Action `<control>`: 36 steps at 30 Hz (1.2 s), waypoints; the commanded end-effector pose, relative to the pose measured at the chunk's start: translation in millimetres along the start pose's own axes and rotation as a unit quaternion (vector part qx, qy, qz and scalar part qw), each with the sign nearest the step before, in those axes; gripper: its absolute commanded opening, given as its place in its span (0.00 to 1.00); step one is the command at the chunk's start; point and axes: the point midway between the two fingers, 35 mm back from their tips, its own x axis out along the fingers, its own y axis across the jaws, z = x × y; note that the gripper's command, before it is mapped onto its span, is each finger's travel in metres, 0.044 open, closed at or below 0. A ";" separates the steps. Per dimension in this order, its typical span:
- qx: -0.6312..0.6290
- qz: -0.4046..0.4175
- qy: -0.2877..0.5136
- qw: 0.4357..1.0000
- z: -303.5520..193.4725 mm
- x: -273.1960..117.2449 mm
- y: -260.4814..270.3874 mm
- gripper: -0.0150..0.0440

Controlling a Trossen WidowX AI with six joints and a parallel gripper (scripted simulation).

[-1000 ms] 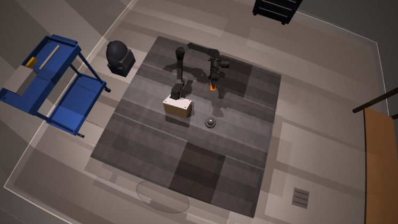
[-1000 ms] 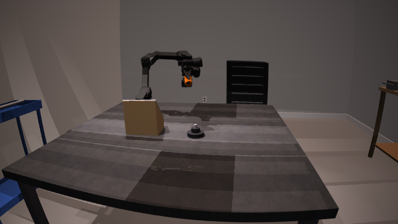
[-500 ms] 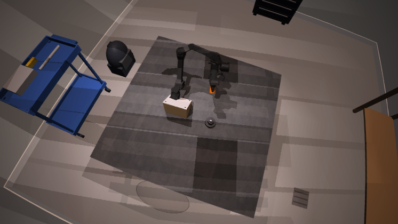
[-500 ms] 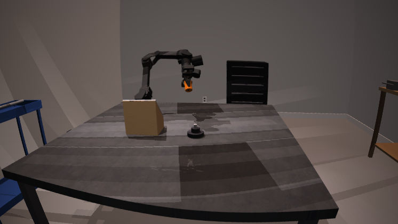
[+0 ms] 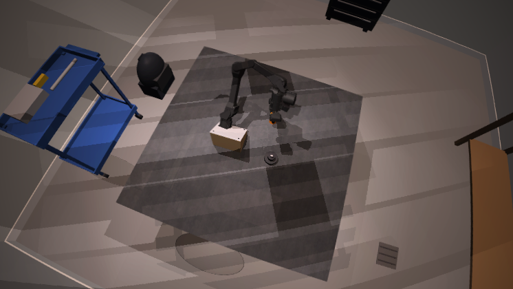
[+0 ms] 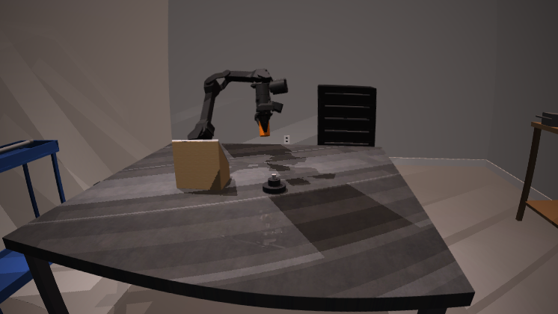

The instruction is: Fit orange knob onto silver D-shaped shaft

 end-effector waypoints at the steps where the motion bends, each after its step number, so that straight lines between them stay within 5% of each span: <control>1: 0.003 0.059 0.002 0.998 -1.1 11.2 -1.4 0.25; 11: 0.003 0.180 -0.001 0.984 -1.1 32.7 -1.1 0.25; 36: 0.000 0.179 -0.002 0.984 12.3 136.6 28.5 0.25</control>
